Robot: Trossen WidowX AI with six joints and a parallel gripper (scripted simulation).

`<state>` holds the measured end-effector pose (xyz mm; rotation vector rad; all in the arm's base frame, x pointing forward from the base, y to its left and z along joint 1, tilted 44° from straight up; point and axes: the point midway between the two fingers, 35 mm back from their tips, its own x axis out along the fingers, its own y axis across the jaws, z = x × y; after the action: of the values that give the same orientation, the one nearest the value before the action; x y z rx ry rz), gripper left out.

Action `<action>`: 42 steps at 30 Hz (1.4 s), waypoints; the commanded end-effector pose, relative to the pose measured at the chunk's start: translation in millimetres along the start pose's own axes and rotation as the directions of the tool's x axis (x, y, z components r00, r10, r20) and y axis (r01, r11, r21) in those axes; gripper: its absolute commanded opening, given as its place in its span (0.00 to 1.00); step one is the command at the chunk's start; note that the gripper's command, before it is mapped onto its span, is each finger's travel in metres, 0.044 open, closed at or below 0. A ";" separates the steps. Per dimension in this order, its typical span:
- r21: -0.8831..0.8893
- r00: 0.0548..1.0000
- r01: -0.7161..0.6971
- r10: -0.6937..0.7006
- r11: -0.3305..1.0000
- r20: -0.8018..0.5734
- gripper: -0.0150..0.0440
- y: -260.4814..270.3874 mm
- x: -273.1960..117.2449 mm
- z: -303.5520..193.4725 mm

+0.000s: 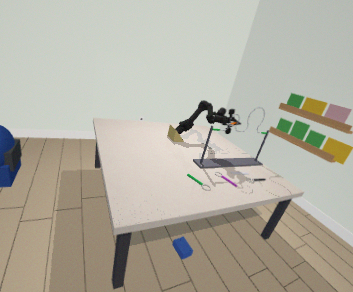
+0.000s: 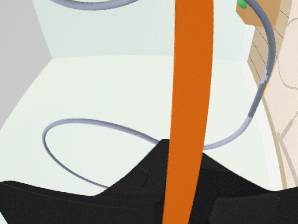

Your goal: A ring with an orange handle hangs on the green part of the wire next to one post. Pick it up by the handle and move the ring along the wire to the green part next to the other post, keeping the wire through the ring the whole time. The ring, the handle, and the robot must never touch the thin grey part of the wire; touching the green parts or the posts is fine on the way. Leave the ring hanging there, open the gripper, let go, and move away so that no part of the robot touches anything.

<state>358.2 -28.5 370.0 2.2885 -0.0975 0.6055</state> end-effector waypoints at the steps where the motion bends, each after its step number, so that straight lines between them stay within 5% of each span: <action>1: -0.083 0.999 0.052 -0.053 0.995 -0.007 0.00 -17.4 -3.8 2.0; 42: -0.677 0.928 0.337 -0.351 0.654 0.123 0.00 -118.0 -32.2 48.5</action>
<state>378.5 18.2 261.2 1.5498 0.0877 0.3239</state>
